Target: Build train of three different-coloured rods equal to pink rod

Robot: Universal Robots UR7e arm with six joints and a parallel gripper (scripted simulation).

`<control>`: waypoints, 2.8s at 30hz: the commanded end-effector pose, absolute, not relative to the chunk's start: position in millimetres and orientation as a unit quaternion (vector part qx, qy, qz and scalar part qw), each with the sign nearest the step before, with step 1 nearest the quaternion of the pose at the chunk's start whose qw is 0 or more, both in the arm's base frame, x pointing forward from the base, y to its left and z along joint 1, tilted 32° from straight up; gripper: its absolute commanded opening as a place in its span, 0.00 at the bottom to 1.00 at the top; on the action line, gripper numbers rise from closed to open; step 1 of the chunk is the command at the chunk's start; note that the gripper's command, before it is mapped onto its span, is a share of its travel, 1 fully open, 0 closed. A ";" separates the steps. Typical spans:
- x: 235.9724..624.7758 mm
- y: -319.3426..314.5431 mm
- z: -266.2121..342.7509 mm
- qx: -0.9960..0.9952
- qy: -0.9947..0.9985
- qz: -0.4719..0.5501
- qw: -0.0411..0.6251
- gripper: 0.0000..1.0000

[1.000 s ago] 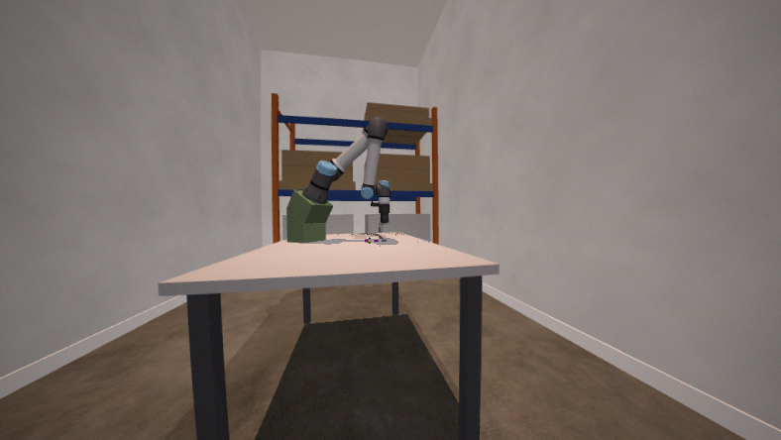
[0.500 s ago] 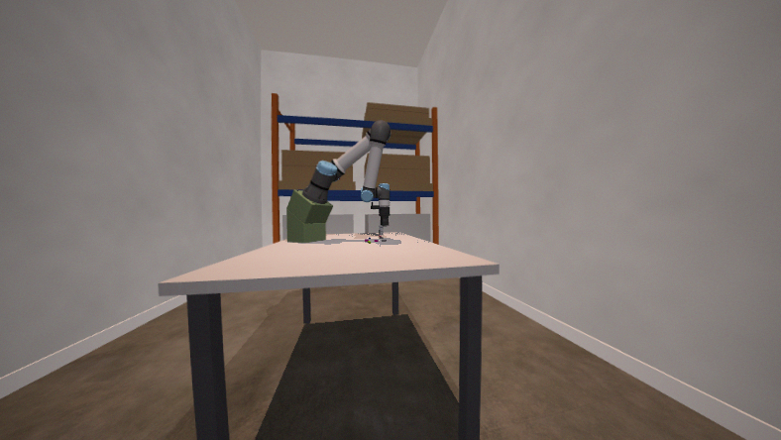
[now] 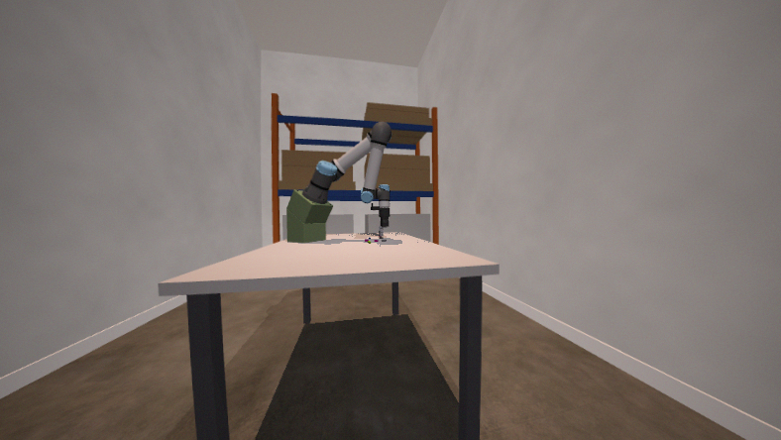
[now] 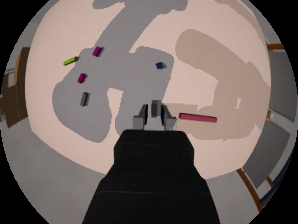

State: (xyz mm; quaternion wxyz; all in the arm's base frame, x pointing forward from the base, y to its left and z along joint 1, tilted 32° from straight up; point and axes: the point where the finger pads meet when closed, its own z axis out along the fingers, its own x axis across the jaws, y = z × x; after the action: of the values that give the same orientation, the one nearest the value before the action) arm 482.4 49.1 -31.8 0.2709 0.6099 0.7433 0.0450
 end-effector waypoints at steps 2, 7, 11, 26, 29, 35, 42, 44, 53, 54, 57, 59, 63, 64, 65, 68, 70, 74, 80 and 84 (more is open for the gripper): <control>482.7 49.2 -31.6 0.610 0.743 0.045 0.271 0.54; 482.7 49.2 -31.6 0.610 0.743 0.045 0.271 0.54; 482.7 49.2 -31.6 0.610 0.743 0.045 0.271 0.54; 482.7 49.2 -31.6 0.610 0.743 0.045 0.271 0.54; 482.7 49.2 -31.6 0.610 0.743 0.045 0.271 0.54; 482.7 49.2 -31.6 0.610 0.743 0.045 0.271 0.54; 483.4 48.8 -32.8 0.610 0.743 0.045 0.271 0.54; 484.0 48.5 -33.9 0.610 0.743 0.045 0.271 0.54; 488.0 46.1 -41.4 0.610 0.743 0.045 0.271 0.54; 488.5 45.9 -42.2 0.610 0.743 0.045 0.271 0.54; 489.2 45.5 -43.6 0.610 0.743 0.045 0.271 0.54; 489.6 45.3 -44.2 0.610 0.743 0.045 0.271 0.54; 490.4 44.8 -45.7 0.610 0.743 0.045 0.271 0.54; 490.5 44.8 -45.9 0.610 0.743 0.045 0.271 0.54; 490.5 44.7 -46.0 0.610 0.743 0.045 0.271 0.54; 490.5 44.7 -46.0 0.610 0.743 0.045 0.271 0.54; 490.5 44.7 -46.0 0.610 0.743 0.045 0.271 0.54; 490.5 44.7 -46.0 0.610 0.743 0.045 0.271 0.54; 490.5 44.7 -46.0 0.610 0.743 0.045 0.271 0.54; 490.5 44.7 -46.0 0.610 0.743 0.045 0.271 0.54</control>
State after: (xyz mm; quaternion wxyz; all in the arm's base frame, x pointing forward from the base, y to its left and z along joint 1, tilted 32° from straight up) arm 490.3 44.5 -46.5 0.2710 0.6099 0.7433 0.0450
